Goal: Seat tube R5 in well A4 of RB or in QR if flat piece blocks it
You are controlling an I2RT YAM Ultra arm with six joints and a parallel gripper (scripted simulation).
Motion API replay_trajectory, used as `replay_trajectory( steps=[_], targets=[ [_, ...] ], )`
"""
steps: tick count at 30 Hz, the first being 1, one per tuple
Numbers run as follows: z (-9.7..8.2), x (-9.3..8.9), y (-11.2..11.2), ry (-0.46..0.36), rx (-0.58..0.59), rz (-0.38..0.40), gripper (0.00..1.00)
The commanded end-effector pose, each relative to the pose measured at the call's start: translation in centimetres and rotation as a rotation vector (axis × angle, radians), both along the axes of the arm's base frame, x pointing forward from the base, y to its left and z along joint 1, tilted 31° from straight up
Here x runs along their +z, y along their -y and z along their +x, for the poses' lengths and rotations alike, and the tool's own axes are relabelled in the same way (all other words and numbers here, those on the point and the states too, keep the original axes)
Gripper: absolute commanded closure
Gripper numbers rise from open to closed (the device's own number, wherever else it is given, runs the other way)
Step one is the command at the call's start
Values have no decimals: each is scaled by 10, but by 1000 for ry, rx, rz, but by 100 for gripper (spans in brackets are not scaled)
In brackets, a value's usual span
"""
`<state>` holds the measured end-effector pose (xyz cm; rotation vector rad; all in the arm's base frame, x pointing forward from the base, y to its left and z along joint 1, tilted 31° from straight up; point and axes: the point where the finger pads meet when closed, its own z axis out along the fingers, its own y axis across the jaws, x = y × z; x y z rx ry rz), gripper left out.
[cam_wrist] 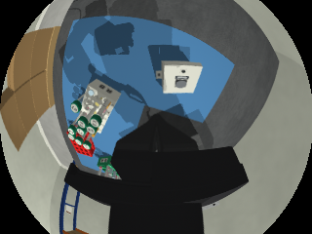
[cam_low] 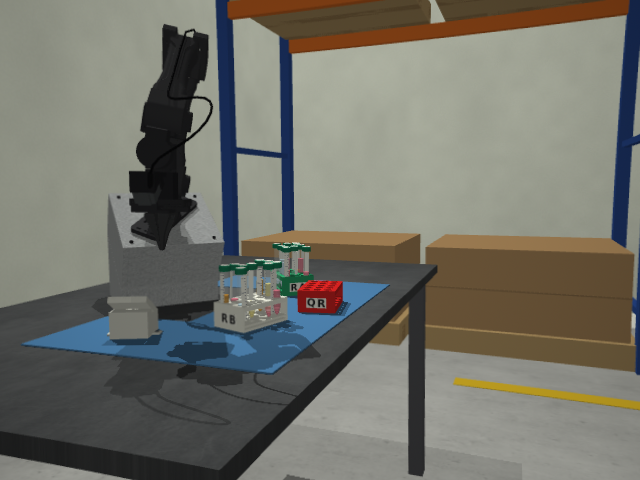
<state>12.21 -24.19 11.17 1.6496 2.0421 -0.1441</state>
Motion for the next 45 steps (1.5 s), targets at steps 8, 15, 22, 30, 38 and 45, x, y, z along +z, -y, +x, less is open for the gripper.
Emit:
replay_trajectory(
  steps=[8,15,22,30,38,45],
  targets=[
    [2,15,8,20,52,-45,100],
    [2,15,8,17,50,-45,100],
    [2,15,8,17,50,-45,100],
    [2,15,8,17,50,-45,100],
    [2,15,8,17,50,-45,100],
    [-5,8,11,13,52,-23,100]
  ],
)
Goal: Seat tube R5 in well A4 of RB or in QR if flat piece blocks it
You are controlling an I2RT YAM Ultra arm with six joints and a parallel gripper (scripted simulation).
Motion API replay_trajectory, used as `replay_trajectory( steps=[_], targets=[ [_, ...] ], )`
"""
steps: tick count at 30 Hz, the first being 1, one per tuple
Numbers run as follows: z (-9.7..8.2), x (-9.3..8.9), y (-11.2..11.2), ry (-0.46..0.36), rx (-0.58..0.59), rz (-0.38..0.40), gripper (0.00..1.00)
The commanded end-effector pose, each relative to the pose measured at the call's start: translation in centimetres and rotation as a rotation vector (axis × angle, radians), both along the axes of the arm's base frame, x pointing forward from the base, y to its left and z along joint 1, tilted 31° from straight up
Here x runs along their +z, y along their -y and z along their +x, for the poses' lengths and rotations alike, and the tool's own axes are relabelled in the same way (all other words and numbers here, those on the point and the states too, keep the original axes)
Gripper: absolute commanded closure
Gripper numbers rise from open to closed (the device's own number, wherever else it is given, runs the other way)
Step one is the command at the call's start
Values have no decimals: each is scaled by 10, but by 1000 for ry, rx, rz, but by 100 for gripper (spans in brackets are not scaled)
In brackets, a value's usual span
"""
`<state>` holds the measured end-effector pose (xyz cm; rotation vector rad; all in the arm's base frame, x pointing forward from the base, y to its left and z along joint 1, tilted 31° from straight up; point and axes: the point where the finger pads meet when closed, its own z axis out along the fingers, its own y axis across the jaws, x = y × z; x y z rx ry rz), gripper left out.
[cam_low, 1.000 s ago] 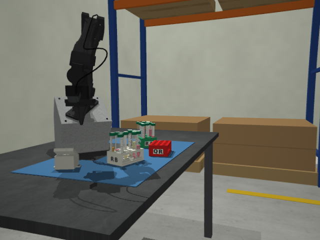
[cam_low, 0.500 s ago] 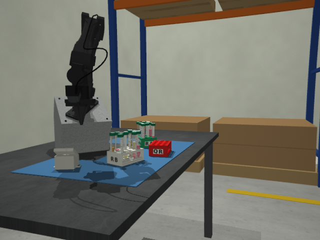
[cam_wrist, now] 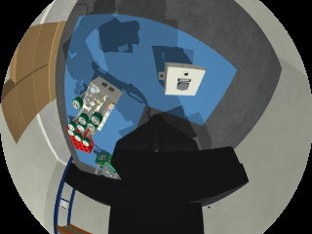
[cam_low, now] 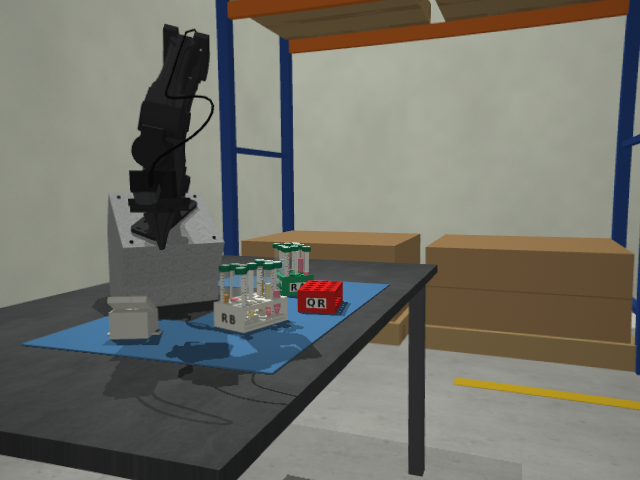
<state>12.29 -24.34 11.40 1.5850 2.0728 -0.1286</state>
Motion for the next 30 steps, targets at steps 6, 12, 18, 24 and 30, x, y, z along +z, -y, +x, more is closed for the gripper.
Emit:
replay_trajectory(
  steps=[6,12,18,24,30],
  targets=[
    [-28,2,19,3,-2,-10,100],
    [-47,-2,27,3,-2,-6,100],
    [-49,3,30,5,-2,-37,100],
    [-49,3,30,5,-2,-37,100],
    [-49,3,30,3,-3,-37,100]
  ],
)
